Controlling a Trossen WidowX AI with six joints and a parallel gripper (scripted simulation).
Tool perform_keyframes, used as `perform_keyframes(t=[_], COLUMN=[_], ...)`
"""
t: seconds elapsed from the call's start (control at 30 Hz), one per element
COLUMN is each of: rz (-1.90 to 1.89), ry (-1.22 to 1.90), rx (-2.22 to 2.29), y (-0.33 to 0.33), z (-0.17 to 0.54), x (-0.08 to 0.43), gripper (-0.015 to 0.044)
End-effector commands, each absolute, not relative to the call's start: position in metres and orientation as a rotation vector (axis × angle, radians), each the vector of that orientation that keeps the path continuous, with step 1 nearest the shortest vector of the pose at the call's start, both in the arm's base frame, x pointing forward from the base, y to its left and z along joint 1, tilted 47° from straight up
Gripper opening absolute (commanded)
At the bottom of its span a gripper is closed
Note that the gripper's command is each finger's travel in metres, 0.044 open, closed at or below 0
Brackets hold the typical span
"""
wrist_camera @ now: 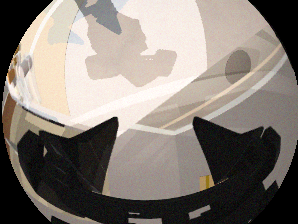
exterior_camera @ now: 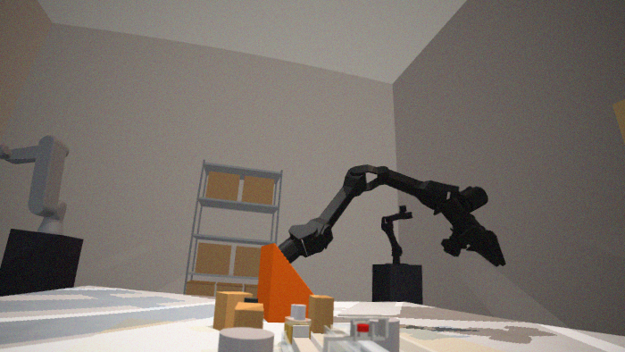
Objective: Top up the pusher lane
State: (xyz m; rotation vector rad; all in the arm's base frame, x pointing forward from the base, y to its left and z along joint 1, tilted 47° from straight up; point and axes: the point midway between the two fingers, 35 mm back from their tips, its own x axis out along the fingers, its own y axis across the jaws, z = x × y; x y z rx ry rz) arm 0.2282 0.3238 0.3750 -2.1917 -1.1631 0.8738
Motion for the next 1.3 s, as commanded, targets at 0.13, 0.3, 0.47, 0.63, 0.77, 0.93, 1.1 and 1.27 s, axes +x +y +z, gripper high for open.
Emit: perform_keyframes(t=[0.13,0.3,0.47,0.63,0.77,0.93,1.1,1.27], rz=[0.987,1.165,1.289,1.351,1.334,1.202,0.976,0.689], ry=[-0.997,-0.650,-0.294,0.136,0.508,0.930,1.270,1.519], rx=[-2.150,-2.030,-1.838,-1.540,-1.162,-0.623,-0.043,0.561], y=[0.314,0.287,0.252,0.198,0.153,0.096,0.050,0.015], z=[0.345,0.286,0.229,0.163,0.109,0.052,0.008,-0.021], x=[0.250,0.287,0.319,0.341,0.346,0.334,0.309,0.278], gripper=[0.0440,0.0440,0.0440,0.0440,0.0440,0.0440,0.0440,0.0440])
